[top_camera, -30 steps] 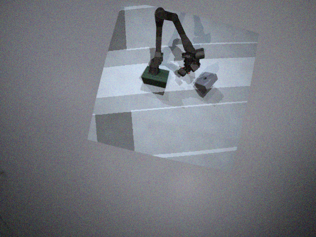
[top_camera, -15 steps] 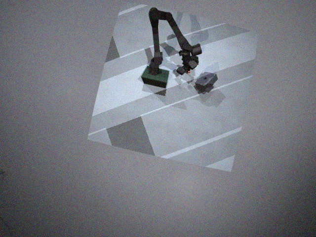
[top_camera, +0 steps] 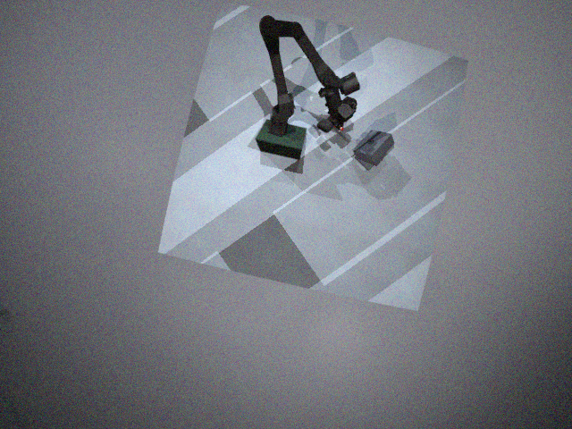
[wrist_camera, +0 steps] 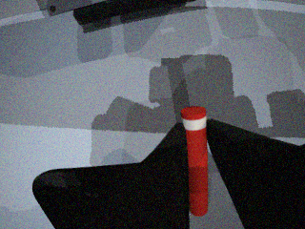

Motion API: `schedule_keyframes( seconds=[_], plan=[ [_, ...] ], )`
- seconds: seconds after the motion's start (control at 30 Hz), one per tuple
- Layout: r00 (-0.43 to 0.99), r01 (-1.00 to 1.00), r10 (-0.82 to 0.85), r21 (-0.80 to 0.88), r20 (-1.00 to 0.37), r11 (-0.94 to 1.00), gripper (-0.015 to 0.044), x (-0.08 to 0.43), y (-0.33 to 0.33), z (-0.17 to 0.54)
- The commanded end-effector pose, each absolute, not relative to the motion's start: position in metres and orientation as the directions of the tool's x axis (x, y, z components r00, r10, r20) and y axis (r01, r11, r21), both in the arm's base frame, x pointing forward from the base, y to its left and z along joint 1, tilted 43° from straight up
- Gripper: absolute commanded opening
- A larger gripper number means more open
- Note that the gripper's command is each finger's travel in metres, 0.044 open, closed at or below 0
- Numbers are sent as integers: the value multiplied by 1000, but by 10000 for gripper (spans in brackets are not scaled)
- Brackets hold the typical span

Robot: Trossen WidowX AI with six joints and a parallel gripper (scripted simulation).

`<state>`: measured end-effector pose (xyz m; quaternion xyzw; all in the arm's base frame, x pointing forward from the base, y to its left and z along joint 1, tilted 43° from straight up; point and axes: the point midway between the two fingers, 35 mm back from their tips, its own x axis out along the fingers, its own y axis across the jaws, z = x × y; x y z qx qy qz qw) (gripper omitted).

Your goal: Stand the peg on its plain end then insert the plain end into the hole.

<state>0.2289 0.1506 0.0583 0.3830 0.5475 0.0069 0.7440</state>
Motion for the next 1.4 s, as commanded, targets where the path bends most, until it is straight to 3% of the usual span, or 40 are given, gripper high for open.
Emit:
schedule_keyframes(
  seconds=[0.0, 1.37],
  plan=[
    [428, 410, 413, 580, -804, 704, 49, 226, 149, 60],
    [681, 412, 187, 581, -708, 701, 49, 203, 150, 75]
  ],
)
